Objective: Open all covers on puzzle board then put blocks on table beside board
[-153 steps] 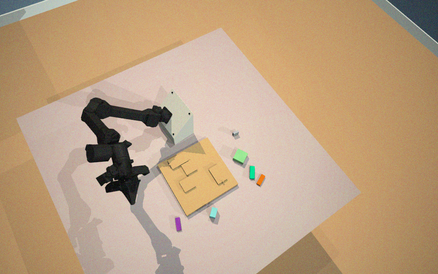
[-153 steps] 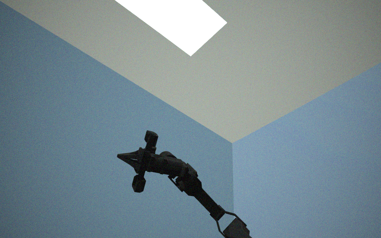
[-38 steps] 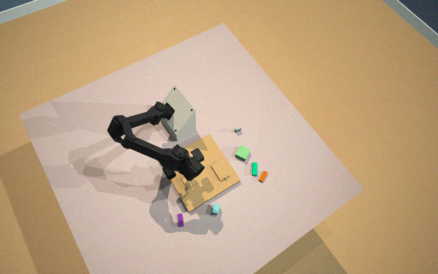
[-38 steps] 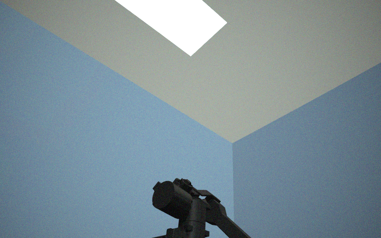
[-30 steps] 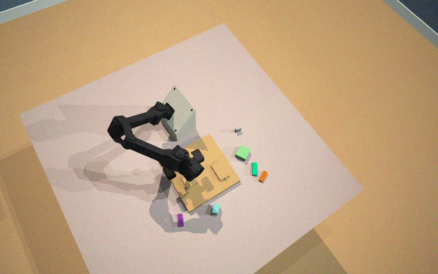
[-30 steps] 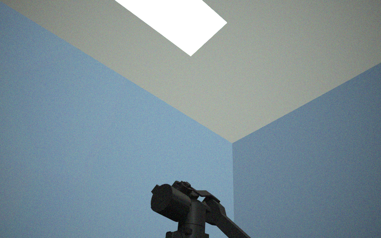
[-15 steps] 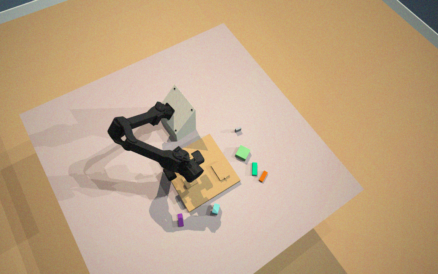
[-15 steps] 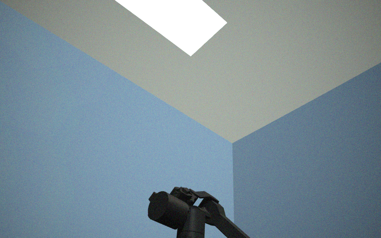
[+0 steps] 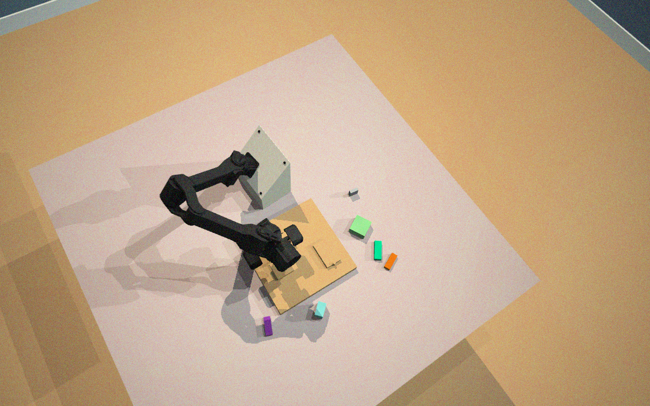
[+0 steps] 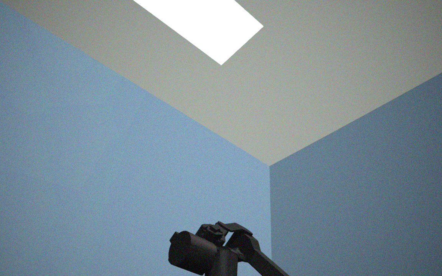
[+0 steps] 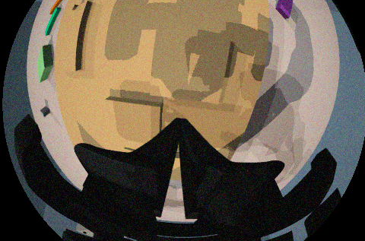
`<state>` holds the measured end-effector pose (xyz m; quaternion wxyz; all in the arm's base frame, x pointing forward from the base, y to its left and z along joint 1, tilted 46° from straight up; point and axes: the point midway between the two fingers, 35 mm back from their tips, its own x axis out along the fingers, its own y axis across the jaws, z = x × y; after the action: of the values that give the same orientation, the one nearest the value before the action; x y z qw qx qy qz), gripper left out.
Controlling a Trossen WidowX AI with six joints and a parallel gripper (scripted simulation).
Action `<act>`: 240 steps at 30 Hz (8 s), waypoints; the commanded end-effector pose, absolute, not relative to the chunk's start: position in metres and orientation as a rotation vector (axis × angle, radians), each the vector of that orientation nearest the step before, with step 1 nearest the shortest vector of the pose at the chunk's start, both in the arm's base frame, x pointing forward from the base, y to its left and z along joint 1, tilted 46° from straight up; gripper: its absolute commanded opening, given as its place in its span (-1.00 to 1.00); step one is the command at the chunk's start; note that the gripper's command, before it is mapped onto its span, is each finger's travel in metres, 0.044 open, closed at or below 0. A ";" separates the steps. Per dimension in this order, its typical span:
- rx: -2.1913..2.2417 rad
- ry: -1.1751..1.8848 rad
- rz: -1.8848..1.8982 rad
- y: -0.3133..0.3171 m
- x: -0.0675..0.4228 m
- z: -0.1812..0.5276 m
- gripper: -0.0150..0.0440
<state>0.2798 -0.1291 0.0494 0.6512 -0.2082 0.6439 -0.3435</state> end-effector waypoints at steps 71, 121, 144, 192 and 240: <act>-0.480 1.459 -0.782 -0.153 0.329 0.043 -0.49; -0.478 1.458 -0.781 -0.143 0.364 0.059 -0.49; -0.489 1.469 -0.771 -0.128 0.367 0.075 -0.49; -1.608 1.844 0.563 -0.097 0.259 0.071 -0.49; -1.608 1.843 0.564 -0.125 0.258 0.043 -0.49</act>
<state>0.2587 -0.1219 0.0452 0.3130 -0.6075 0.6983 0.2131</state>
